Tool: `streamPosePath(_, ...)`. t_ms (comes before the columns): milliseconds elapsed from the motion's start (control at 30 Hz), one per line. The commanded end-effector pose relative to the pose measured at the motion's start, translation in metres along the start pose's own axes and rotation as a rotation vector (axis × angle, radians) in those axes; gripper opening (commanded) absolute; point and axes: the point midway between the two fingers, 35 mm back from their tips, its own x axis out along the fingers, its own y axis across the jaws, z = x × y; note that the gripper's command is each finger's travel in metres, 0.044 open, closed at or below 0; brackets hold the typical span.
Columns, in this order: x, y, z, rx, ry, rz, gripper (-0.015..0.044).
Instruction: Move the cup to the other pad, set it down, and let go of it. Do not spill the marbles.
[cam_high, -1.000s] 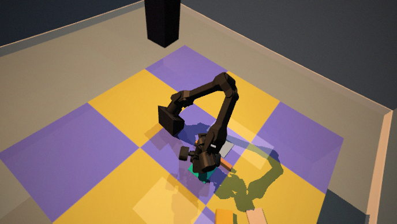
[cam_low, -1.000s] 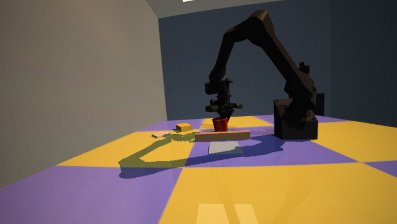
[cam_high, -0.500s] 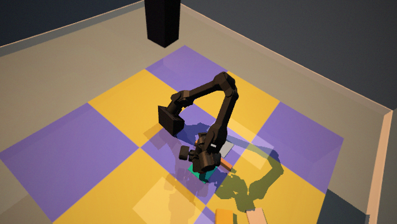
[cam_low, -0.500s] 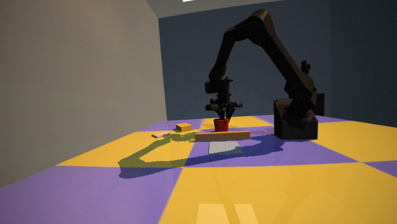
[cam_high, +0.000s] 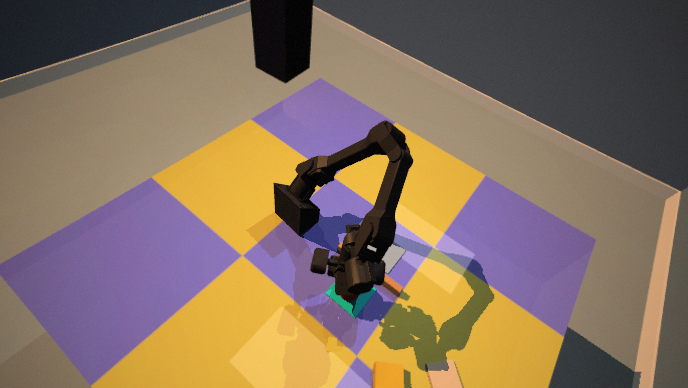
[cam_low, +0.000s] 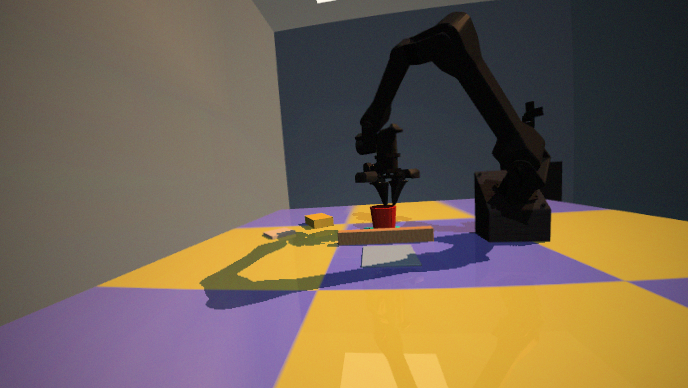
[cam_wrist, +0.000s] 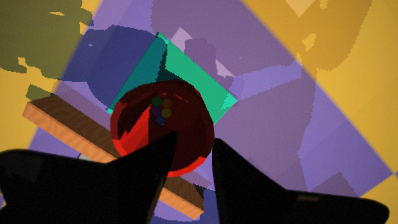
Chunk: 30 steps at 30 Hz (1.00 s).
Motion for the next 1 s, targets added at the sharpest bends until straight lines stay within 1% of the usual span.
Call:
streamPosePath(0, -0.007, 0.000, 0.001, -0.005, -0.003, -0.005, 0.0128)
streamPosePath(300, -0.020, 0.000, 0.000, -0.003, -0.001, -0.004, 0.0128)
streamPosePath(333, -0.016, 0.000, 0.000, 0.002, 0.002, 0.002, 0.0154)
streamPosePath(567, -0.016, 0.000, 0.000, 0.002, 0.002, 0.002, 0.0338)
streamPosePath(700, -0.022, 0.001, 0.000, 0.002, 0.001, 0.001, 0.0440)
streamPosePath(967, -0.053, 0.002, 0.001, 0.000, -0.002, -0.003, 0.0440)
